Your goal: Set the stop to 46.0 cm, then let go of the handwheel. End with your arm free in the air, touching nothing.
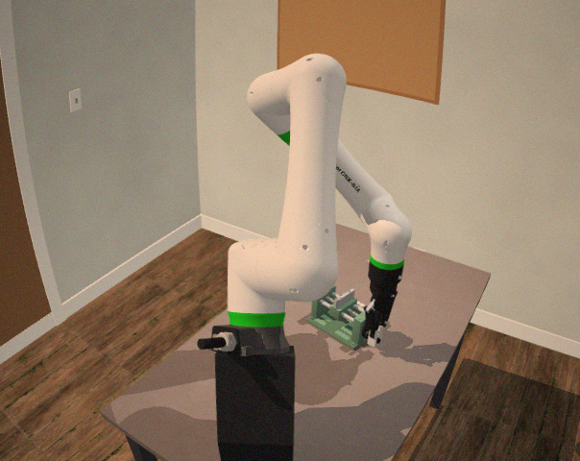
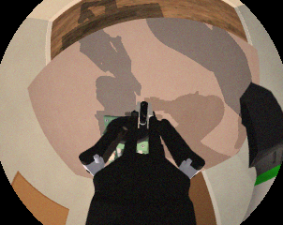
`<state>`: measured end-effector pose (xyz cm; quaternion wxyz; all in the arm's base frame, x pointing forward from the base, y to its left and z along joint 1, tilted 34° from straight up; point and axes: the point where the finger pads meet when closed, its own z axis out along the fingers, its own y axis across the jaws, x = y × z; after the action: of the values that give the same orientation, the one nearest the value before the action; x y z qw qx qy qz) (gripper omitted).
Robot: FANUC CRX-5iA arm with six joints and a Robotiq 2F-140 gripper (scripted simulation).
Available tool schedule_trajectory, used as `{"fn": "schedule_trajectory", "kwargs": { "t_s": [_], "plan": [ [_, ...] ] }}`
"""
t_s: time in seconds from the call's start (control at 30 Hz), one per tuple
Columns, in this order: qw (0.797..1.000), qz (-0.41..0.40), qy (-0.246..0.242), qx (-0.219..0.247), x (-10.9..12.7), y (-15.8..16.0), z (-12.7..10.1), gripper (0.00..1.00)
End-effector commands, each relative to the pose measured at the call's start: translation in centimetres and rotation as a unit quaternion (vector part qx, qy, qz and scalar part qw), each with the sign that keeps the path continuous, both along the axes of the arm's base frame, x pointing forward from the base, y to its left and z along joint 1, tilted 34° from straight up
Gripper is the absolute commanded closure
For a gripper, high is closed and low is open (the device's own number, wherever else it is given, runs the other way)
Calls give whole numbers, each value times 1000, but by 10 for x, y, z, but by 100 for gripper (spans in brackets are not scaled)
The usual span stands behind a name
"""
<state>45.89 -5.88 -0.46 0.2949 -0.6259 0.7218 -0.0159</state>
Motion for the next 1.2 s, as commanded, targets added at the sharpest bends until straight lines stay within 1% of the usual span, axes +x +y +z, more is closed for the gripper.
{"fn": "schedule_trajectory", "kwargs": {
  "t_s": [0.0,0.57,1.17],
  "plan": [
    [1000,0,0,0,3,0,-1,96],
    [1000,0,0,0,18,1,-5,96],
    [1000,0,0,0,31,-1,-2,96]
  ]
}}
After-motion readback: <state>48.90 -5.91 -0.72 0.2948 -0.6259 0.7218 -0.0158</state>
